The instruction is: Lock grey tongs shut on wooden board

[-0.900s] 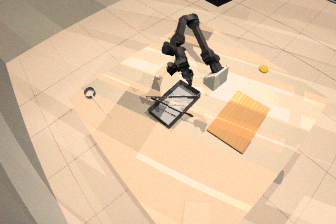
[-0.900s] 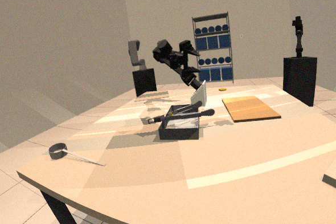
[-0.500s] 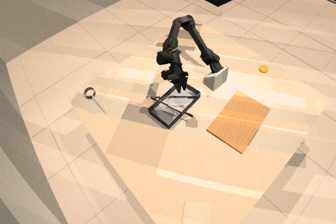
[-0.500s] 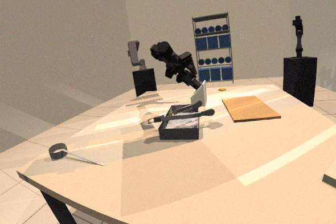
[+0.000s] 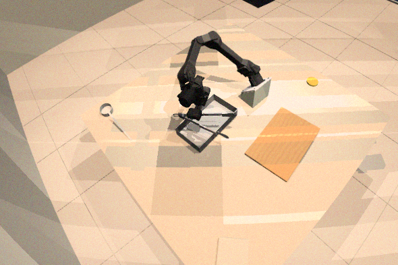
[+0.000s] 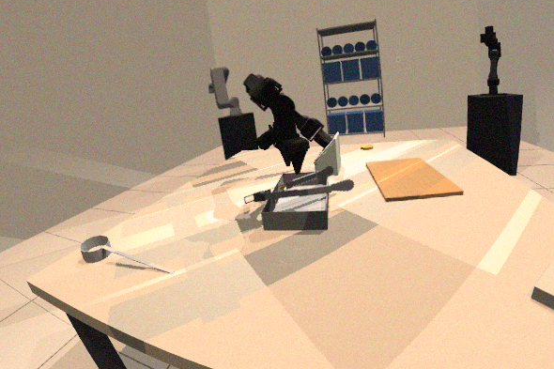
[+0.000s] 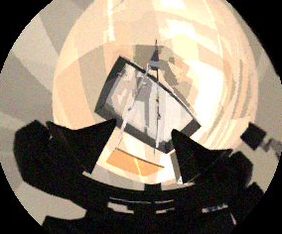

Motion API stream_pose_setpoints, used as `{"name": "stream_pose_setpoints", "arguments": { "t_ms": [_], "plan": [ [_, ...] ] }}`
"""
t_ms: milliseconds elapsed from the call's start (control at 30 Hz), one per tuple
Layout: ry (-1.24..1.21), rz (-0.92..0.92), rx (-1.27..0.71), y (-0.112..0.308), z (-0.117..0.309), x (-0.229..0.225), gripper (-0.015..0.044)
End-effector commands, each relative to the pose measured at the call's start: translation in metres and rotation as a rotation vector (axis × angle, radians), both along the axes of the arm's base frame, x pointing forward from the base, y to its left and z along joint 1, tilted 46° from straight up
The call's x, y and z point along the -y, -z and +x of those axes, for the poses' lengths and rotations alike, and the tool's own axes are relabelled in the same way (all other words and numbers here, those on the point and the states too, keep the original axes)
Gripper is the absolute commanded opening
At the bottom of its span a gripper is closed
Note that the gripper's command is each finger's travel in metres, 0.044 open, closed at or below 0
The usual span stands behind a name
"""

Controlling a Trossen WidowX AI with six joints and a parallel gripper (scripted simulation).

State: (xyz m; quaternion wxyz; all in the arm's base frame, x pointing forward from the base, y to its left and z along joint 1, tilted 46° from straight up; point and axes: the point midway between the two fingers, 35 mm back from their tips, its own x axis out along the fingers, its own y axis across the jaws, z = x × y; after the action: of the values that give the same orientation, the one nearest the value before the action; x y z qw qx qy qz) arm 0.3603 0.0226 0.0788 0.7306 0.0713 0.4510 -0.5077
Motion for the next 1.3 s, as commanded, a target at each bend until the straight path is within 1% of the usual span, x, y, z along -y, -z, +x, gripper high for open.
{"name": "stream_pose_setpoints", "arguments": {
  "t_ms": [0, 433, 1267],
  "plan": [
    [0.008, -0.043, 0.005, -0.003, 0.005, 0.004, 0.044],
    [0.008, -0.043, 0.005, -0.005, 0.011, 0.008, 0.044],
    [0.008, -0.04, 0.006, 0.023, 0.017, 0.035, 0.044]
  ]
}}
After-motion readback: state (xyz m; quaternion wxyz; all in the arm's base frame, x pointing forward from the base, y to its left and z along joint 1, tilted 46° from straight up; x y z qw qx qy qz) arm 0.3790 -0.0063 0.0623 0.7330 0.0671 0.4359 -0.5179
